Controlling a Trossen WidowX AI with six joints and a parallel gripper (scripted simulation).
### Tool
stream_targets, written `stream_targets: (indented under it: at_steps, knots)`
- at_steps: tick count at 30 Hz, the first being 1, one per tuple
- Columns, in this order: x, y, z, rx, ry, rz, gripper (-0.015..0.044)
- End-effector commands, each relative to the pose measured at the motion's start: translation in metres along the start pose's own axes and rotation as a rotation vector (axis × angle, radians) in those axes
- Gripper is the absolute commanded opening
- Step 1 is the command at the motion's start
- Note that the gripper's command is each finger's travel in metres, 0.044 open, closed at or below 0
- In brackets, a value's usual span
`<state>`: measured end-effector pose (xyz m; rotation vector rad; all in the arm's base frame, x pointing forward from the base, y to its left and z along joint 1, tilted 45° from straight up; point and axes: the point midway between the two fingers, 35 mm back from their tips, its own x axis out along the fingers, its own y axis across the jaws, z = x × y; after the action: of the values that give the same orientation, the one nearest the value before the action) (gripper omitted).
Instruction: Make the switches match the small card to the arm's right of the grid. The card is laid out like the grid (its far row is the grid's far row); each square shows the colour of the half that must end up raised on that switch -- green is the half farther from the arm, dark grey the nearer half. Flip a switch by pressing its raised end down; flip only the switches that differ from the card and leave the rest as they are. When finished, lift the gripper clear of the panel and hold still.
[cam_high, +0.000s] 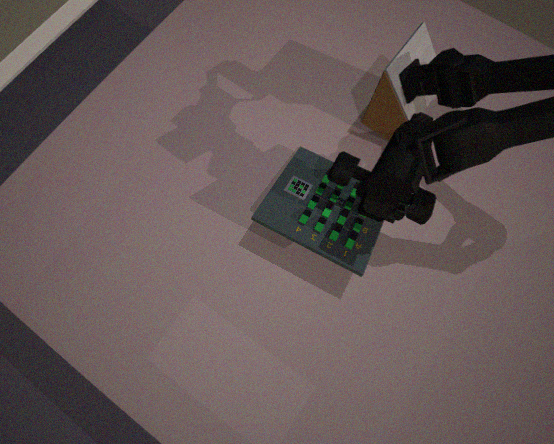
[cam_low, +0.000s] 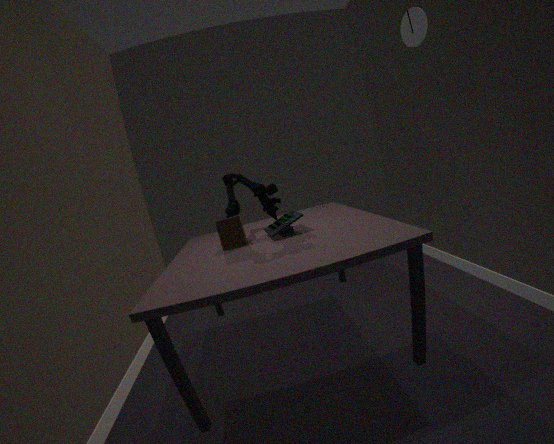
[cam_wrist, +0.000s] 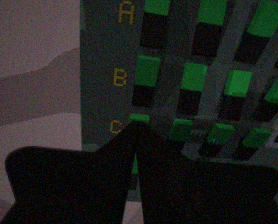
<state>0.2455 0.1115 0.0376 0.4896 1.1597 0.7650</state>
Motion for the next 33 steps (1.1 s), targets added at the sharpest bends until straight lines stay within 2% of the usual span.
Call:
stream_targets:
  at_steps: [1, 27, 29, 33]
  knots:
    - [0.001, -0.001, 0.0, 0.005, 0.0, -0.004, 0.0]
    - [0.004, -0.001, 0.0, 0.005, 0.0, -0.004, 0.0]
    - [-0.005, -0.001, 0.001, 0.0, -0.002, -0.003, 0.0]
    - [-0.052, -0.002, -0.001, 0.004, -0.019, -0.009, 0.0]
